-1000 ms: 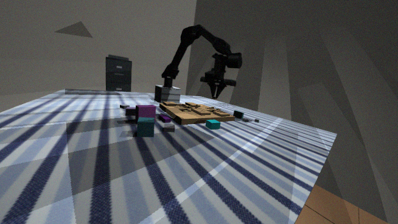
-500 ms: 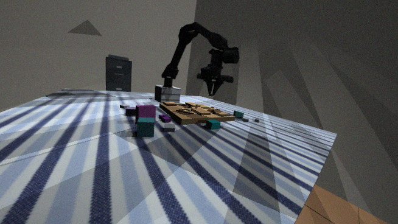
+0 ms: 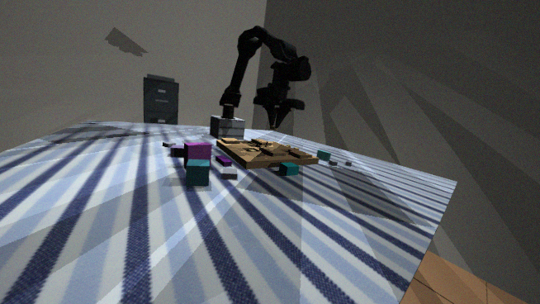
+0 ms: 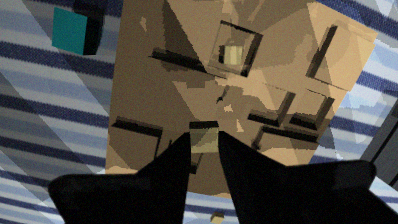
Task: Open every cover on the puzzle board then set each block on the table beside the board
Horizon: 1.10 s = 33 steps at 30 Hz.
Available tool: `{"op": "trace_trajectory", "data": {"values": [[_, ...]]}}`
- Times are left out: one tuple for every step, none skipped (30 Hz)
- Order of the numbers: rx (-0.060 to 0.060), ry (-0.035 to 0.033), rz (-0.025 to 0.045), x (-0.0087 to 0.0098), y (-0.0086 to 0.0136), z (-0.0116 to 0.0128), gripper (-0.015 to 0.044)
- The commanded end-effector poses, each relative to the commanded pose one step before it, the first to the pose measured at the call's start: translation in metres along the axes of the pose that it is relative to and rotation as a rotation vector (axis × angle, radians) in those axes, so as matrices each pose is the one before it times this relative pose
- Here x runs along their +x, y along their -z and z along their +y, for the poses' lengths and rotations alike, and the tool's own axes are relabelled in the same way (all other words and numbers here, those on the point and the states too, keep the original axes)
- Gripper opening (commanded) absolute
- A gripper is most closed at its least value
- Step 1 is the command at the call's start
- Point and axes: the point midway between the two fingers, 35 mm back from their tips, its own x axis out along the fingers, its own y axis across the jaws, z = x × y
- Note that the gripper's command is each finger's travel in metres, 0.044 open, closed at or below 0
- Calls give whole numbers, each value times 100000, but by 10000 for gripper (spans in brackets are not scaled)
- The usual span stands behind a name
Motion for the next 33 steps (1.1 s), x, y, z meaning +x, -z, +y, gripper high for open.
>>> {"op": "trace_trajectory", "data": {"values": [[-354,-469,194,-118,-1619,-680,80],[-1,15,-23,0,-360,-170,80],[-1,15,-23,0,-357,-174,80],[-1,15,-23,0,-360,-180,80],[-1,15,-23,0,-358,-184,80],[-1,15,-23,0,-355,-188,80],[-1,15,-23,0,-353,-191,80],[-1,15,-23,0,-350,-195,80],[-1,15,-23,0,-347,-198,80],[-1,15,-23,0,-344,-202,80],[-1,15,-23,0,-341,-205,80],[-1,15,-23,0,-338,-209,80],[-1,15,-23,0,-335,-212,80],[-1,16,-23,0,-339,-220,80],[-1,16,-24,0,-336,-223,80],[-1,16,-24,1,-333,-227,80],[-1,16,-24,1,-329,-230,80],[-1,16,-24,1,-326,-233,80],[-1,16,-24,1,-323,-236,80],[-1,16,-24,1,-319,-240,80],[-1,16,-24,1,-316,-243,80],[-1,16,-24,1,-312,-246,80],[-1,16,-24,1,-309,-249,80],[-1,16,-24,1,-305,-252,80],[-1,16,-24,1,-302,-255,80],[-1,16,-24,1,-299,-258,80],[-1,16,-24,1,-295,-261,80],[-1,16,-24,1,-292,-264,80],[-1,16,-24,1,-288,-266,80],[-1,16,-24,2,-284,-269,80],[-1,16,-24,2,-281,-272,80],[-1,17,-24,2,-277,-274,80],[-1,17,-24,2,-273,-277,80]]}}
